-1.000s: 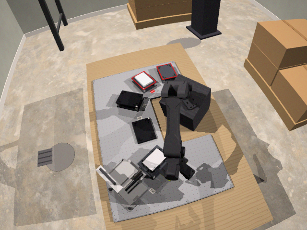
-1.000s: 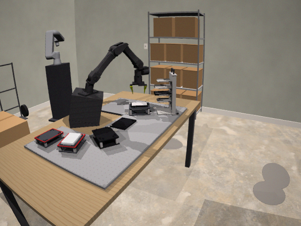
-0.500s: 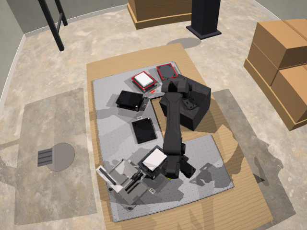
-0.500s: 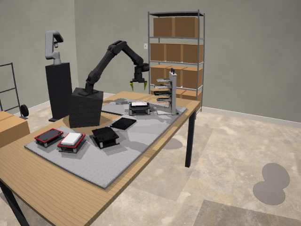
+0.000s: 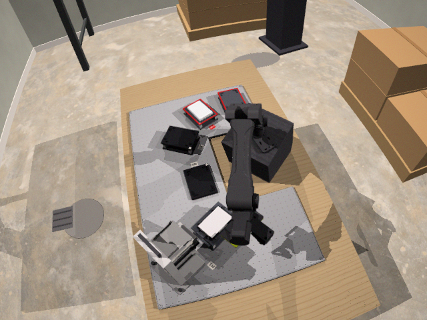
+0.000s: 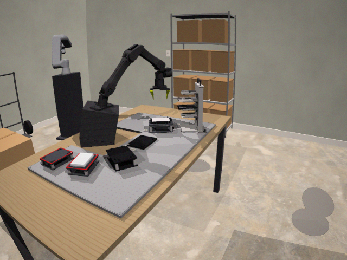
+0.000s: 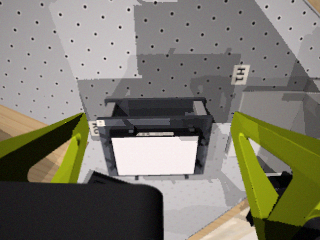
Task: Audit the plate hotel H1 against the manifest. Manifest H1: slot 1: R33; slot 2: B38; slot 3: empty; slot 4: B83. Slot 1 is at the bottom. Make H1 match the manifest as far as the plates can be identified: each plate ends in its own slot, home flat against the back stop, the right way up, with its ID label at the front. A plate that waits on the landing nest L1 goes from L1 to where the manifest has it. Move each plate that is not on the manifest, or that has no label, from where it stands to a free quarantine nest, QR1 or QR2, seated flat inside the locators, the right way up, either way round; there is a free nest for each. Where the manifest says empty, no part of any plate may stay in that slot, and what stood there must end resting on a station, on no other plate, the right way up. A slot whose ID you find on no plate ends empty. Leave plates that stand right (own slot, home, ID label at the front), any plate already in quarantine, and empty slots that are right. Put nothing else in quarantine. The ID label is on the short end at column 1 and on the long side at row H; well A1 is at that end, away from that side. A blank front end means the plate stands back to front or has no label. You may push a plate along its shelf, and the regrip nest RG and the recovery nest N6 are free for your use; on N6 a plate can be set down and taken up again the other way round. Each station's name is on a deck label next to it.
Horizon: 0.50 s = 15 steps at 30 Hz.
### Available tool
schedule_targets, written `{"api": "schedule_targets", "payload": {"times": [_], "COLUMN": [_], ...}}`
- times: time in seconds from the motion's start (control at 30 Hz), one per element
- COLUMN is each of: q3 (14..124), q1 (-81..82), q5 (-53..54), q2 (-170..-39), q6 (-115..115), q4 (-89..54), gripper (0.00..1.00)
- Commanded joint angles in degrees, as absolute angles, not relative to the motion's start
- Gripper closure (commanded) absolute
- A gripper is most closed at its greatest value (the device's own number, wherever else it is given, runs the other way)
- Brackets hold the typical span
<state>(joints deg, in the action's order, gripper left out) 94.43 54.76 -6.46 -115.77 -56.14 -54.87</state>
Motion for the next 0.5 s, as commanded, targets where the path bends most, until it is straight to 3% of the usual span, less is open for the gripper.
{"api": "schedule_targets", "payload": {"times": [0.0, 0.47], "q3": [96.45, 101.05], "q1": [55.59, 56.18], "q5": [-6.45, -6.61], "q2": [-113.99, -111.85], "q6": [-55.72, -55.13], "q4": [-57.68, -64.48], "gripper": [0.00, 0.00]}}
